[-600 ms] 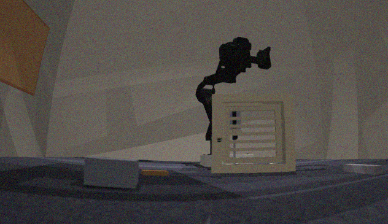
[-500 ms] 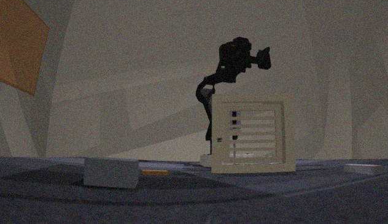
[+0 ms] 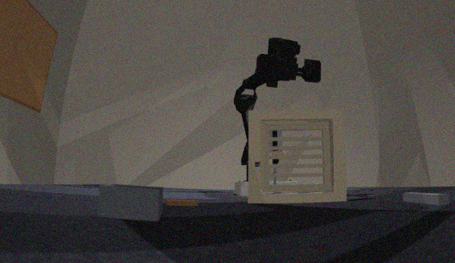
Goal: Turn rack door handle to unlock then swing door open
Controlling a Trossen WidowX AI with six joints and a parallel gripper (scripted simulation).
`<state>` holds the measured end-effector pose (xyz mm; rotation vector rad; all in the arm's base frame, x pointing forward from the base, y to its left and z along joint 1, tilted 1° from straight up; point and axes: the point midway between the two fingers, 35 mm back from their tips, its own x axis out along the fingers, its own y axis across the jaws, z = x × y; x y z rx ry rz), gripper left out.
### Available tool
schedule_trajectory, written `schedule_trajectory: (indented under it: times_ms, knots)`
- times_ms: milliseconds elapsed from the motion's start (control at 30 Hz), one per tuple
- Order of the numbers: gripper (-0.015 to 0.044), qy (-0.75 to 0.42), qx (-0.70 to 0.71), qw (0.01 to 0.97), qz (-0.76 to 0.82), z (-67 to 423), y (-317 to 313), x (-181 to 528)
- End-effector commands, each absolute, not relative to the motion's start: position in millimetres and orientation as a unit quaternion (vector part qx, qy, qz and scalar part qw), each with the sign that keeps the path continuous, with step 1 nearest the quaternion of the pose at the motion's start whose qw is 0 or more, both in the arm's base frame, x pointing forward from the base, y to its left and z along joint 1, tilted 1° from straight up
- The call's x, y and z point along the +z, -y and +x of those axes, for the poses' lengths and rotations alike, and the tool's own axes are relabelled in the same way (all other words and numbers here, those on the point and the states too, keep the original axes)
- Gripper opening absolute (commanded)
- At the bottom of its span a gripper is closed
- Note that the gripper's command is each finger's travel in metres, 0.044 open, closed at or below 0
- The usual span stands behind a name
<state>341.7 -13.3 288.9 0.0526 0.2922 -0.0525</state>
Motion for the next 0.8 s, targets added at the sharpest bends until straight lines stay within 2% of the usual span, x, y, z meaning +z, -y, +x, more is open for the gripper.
schedule_trajectory:
  times_ms: [0,767]
  knots:
    - [0.0287,-0.198,-0.037,0.979,0.038,347.4,19.3,279.1]
    - [0.0287,-0.477,-0.097,0.869,0.091,339.6,48.6,223.7]
